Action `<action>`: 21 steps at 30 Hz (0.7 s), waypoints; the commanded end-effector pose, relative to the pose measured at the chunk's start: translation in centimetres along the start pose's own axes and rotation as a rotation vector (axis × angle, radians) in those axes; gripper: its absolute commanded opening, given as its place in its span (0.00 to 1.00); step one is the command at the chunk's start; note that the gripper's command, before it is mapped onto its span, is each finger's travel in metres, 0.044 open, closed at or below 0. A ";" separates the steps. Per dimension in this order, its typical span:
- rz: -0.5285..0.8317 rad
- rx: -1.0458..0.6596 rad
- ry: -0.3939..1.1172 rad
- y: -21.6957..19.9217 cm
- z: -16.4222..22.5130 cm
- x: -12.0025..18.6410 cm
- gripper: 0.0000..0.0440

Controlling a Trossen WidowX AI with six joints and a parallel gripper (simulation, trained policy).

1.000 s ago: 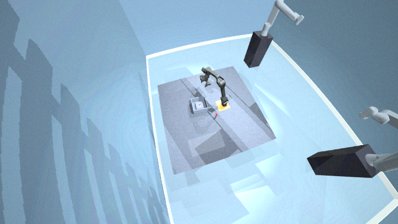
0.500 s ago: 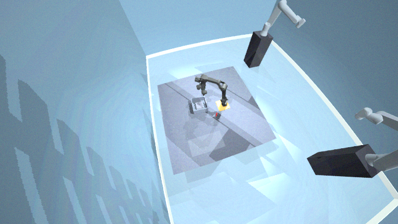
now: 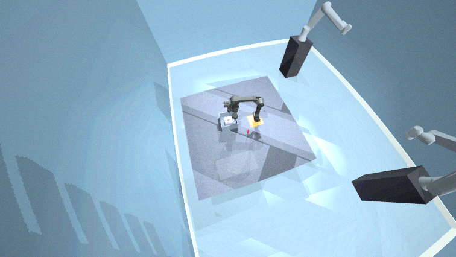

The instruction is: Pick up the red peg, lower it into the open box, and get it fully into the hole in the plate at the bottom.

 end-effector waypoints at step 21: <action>0.183 -0.356 -0.025 8.3 8.6 -5.1 1.00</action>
Point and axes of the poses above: the point midway between the two fingers, 35 mm back from their tips, its own x axis back along the fingers, its own y axis across the jaws, z = x × y, the point moved 1 cm from there along x, back along the fingers, and after that the axes turned 2 degrees about -x, right-handed, at the moved point
